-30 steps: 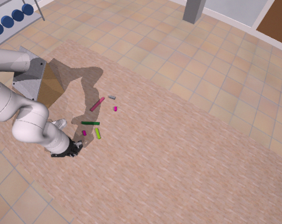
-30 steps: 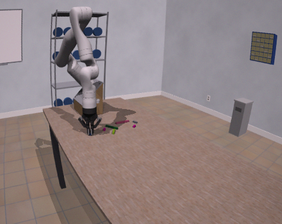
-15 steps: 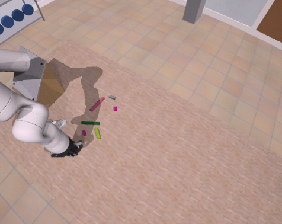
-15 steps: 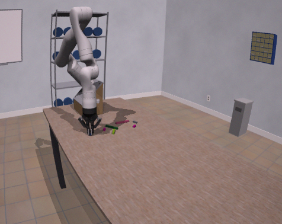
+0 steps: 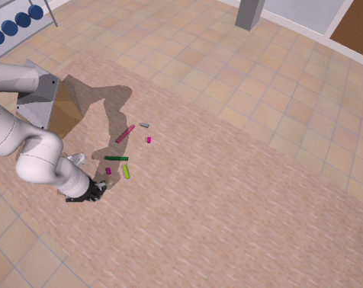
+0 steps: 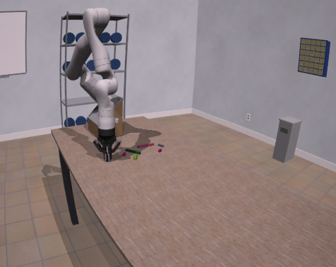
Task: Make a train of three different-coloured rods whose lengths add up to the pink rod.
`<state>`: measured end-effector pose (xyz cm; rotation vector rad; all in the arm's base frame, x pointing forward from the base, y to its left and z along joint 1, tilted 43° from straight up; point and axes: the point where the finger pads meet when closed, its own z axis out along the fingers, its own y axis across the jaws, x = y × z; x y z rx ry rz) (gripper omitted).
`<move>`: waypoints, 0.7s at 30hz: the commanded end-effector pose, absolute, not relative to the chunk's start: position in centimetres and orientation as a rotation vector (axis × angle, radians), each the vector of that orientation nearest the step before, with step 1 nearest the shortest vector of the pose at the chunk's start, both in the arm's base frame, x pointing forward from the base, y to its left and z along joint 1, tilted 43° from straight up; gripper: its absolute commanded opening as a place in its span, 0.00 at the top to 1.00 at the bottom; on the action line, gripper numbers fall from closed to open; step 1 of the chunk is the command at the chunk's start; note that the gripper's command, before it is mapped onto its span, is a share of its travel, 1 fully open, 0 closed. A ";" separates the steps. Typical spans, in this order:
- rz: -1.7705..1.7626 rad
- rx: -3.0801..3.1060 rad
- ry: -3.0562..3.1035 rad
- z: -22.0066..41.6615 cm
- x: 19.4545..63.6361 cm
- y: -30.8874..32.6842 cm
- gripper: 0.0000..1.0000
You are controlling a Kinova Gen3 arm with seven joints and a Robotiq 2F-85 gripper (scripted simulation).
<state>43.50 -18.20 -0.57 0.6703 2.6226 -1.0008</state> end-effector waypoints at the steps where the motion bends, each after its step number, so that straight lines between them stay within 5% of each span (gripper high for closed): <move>1: -0.998 0.649 2.623 -0.5 44.0 -18.4 0.95; 21: -0.998 0.649 2.623 -0.5 44.0 -18.4 0.76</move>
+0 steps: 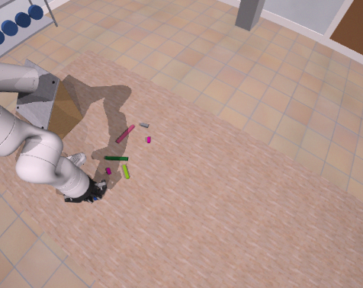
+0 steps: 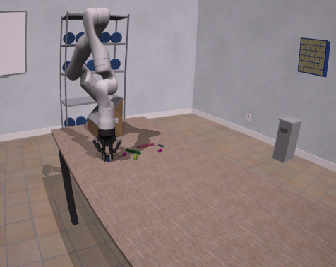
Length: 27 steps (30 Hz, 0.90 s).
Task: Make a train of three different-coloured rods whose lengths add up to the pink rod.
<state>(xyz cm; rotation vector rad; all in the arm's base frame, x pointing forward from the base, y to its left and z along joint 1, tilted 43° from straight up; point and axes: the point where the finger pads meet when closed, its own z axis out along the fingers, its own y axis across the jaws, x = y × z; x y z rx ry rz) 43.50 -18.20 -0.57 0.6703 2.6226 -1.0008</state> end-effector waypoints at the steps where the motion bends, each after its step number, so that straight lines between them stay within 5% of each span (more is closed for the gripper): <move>1: -0.998 0.649 2.623 -0.5 44.0 -18.4 0.76; 27: -1.007 0.659 2.626 4.3 43.1 -14.1 0.76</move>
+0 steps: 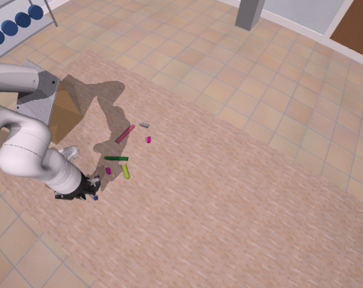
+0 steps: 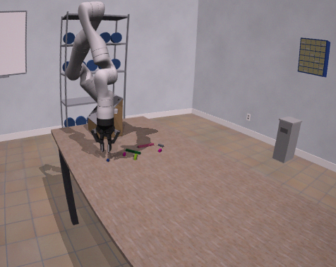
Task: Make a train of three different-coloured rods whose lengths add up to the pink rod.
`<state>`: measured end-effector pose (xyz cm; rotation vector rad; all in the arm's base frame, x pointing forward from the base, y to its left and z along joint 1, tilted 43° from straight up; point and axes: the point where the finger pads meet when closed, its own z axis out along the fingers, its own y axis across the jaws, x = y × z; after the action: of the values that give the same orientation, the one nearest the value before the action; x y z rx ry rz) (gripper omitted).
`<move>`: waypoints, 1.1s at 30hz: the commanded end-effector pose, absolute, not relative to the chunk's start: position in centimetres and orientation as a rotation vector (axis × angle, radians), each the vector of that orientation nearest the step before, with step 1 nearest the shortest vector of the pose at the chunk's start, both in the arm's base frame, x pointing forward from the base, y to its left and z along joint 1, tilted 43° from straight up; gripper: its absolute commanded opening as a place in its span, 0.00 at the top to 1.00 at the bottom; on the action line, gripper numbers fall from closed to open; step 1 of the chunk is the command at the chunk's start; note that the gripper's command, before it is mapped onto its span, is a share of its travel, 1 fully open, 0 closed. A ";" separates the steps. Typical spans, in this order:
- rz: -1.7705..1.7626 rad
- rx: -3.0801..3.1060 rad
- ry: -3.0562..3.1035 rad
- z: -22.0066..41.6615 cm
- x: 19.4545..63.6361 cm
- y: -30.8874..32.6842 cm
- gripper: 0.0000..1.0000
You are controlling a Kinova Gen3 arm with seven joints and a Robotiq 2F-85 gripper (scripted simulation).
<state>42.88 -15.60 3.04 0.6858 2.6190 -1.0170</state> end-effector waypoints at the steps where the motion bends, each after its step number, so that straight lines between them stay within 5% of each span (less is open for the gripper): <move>1: -1.007 0.659 2.626 4.7 43.1 -13.8 0.76; 14: -0.997 0.649 2.624 6.0 43.3 -12.2 0.76; 15: -0.997 0.649 2.624 6.0 43.3 -12.2 0.00; 33: -0.997 0.649 2.624 6.0 43.3 -12.2 0.00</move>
<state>42.98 -12.57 6.01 0.6739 2.6171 -1.0002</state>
